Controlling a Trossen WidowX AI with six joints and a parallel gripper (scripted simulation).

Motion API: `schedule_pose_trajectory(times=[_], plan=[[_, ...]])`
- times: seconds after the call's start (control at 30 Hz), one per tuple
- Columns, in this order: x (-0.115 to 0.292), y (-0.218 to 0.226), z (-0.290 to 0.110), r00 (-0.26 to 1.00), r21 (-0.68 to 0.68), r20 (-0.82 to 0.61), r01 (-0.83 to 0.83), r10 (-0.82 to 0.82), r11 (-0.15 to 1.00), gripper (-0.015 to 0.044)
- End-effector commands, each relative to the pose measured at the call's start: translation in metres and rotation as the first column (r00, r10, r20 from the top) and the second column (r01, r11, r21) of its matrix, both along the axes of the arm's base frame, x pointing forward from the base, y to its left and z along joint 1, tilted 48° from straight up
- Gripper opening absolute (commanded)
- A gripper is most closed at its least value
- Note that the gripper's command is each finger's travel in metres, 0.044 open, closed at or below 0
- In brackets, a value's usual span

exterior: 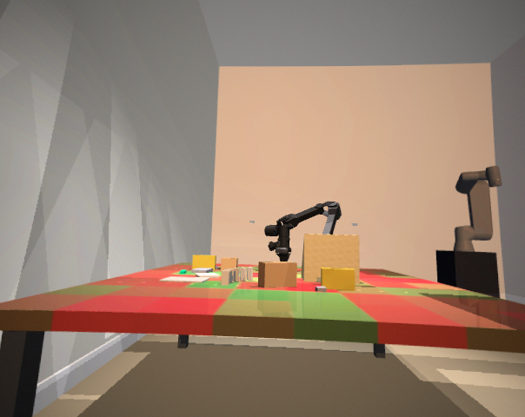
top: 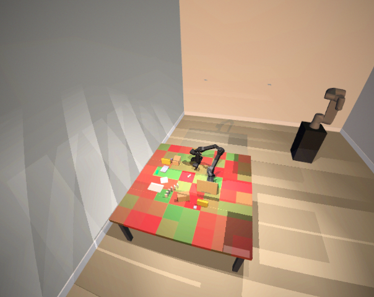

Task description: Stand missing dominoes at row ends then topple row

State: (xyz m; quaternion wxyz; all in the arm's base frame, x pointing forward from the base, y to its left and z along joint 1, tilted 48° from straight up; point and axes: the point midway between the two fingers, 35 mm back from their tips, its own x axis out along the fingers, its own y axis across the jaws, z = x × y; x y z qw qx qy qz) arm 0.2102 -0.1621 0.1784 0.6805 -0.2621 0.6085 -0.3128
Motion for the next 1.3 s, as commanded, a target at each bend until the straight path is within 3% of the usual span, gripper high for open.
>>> schedule_pose_trajectory(times=[0.0,0.23,0.6,0.97,1.13,1.27], plan=[[0.000,0.000,-0.003,1.000,0.006,-0.005,-0.004,0.004,1.000,0.0282],[0.000,0.000,-0.003,1.000,0.006,-0.005,-0.004,0.004,1.000,0.0107],[0.001,0.007,0.003,1.000,0.009,0.002,-0.014,0.014,1.000,0.0107],[-0.014,0.098,0.087,0.979,0.032,0.106,-0.178,0.174,0.983,0.0107],[-0.013,0.100,0.087,0.978,0.034,0.102,-0.185,0.181,0.982,0.0107],[0.018,0.128,0.070,0.963,0.063,-0.013,-0.270,0.271,0.961,0.0107]])
